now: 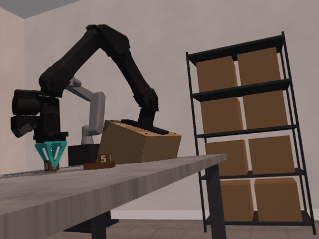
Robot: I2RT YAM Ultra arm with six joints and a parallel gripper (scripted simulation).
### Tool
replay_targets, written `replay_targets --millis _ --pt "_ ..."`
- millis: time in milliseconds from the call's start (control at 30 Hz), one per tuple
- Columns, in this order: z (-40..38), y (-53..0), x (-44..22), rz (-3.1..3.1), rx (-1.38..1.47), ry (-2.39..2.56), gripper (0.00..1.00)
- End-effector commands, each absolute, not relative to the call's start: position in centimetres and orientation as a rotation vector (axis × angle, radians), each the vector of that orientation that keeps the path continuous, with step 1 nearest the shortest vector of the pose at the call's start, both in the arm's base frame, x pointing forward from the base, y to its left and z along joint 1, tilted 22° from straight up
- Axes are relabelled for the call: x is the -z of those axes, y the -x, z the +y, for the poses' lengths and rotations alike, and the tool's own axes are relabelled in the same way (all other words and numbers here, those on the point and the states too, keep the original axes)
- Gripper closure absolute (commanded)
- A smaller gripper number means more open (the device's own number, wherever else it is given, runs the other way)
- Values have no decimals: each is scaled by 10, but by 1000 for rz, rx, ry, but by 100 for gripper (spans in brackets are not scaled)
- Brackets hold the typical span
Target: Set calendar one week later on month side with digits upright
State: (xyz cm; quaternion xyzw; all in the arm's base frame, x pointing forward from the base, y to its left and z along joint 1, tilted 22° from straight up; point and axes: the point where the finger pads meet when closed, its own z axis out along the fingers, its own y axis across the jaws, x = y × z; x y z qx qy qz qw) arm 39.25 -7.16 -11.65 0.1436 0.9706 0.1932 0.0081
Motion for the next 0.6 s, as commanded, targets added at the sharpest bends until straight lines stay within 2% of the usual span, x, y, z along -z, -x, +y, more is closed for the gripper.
replay_targets --millis 0,567 --pt "-75 -398 113 3014 -594 -446 73" --pt "-75 -399 113 3014 -594 -441 73"
